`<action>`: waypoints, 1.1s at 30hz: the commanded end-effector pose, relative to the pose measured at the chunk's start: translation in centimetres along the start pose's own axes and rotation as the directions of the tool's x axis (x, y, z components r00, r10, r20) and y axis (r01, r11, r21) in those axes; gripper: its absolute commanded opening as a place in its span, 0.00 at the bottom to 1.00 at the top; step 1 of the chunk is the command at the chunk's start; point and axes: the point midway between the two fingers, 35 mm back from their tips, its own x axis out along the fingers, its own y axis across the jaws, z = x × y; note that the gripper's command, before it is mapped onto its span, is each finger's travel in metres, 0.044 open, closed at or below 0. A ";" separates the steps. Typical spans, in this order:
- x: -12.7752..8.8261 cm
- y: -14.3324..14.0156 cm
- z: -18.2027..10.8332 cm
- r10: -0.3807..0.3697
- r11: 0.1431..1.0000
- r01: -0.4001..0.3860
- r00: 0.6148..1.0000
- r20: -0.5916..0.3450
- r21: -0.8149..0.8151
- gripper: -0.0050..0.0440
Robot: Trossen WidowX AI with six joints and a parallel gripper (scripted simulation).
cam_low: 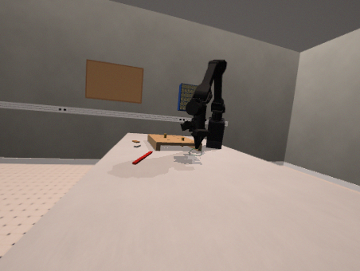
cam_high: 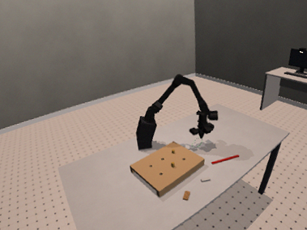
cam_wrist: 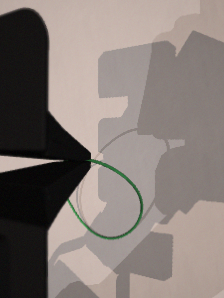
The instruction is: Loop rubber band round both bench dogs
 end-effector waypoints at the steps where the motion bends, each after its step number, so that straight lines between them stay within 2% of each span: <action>1: -2.7 1.2 0.7 0.044 0.999 -0.044 0.999 0.025 -0.006 0.00; 33: -11.9 0.4 0.2 0.044 0.999 -0.044 0.999 0.026 -0.007 0.00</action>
